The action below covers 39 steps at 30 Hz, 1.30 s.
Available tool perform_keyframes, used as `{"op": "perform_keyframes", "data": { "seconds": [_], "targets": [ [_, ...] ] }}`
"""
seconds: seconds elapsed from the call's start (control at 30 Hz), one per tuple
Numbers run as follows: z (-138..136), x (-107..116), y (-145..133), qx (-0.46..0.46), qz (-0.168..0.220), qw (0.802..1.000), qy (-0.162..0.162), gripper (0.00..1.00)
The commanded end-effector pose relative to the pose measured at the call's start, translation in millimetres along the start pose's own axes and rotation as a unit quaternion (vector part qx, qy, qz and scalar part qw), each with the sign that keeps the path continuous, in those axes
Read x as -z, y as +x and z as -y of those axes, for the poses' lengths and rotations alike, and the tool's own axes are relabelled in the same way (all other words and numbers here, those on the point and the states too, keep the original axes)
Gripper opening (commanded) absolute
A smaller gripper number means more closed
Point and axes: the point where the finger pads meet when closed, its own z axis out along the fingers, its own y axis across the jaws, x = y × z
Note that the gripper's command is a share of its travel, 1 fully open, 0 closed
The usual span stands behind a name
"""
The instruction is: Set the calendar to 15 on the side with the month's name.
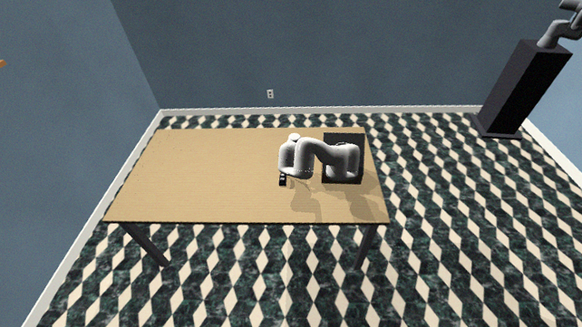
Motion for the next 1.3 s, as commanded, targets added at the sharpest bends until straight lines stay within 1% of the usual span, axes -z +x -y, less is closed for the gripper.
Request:
{"op": "perform_keyframes", "data": {
  "seconds": [0.0,1.07,1.17,1.27],
  "targets": [
    [0.2,0.6,0.8,0.000,-0.001,1.000,0.000,1.00],
    [0.2,0.9,0.8,0.000,-0.001,1.000,0.000,1.00],
    [0.2,4.6,0.8,0.000,-0.001,1.000,0.000,1.00],
    [0.2,13.7,0.8,0.000,-0.001,1.000,0.000,1.00]
  ]
}}
